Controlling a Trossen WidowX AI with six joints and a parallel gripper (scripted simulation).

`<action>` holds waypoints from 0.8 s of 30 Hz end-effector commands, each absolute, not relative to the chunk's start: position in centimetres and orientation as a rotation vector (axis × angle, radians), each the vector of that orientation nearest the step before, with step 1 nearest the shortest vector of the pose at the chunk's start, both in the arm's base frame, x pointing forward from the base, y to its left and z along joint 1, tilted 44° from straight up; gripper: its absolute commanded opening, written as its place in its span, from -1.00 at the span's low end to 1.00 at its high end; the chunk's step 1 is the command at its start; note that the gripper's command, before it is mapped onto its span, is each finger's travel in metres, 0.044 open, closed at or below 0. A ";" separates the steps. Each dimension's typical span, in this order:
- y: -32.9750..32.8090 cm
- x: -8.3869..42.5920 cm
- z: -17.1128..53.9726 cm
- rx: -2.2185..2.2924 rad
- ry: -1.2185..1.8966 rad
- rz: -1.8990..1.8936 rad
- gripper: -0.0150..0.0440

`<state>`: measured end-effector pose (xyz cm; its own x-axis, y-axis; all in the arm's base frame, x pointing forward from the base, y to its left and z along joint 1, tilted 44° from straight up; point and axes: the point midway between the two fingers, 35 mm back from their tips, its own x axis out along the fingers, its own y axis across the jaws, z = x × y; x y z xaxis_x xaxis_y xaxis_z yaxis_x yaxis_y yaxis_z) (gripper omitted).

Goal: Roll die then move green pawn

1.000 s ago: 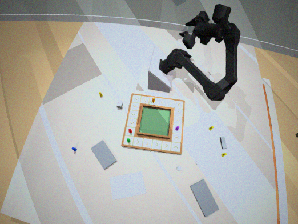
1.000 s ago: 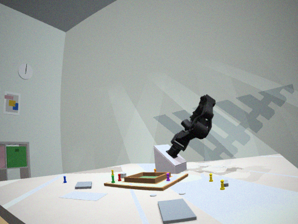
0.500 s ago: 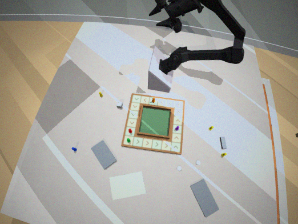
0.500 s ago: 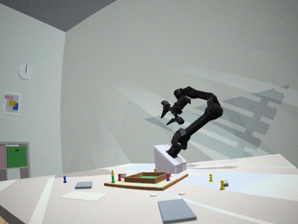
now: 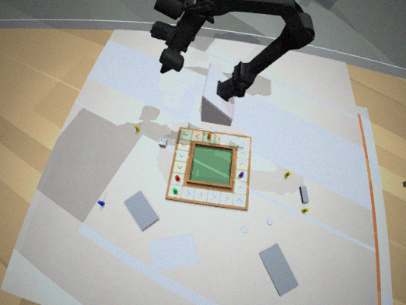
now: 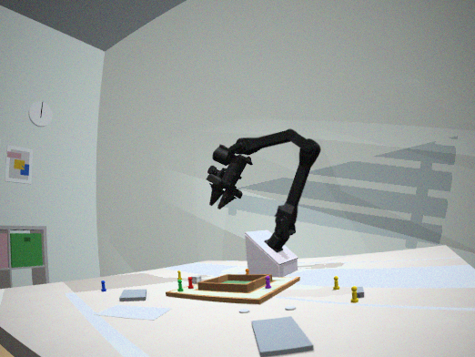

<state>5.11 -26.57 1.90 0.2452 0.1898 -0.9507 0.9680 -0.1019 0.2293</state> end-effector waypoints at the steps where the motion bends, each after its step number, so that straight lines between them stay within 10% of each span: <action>1: -25.6 10.7 -2.1 1.267 1.320 -0.560 0.44; 13: -15.9 20.7 -13.3 0.662 1.459 0.458 0.44; 24: -14.6 21.2 -13.6 0.630 1.454 0.518 0.44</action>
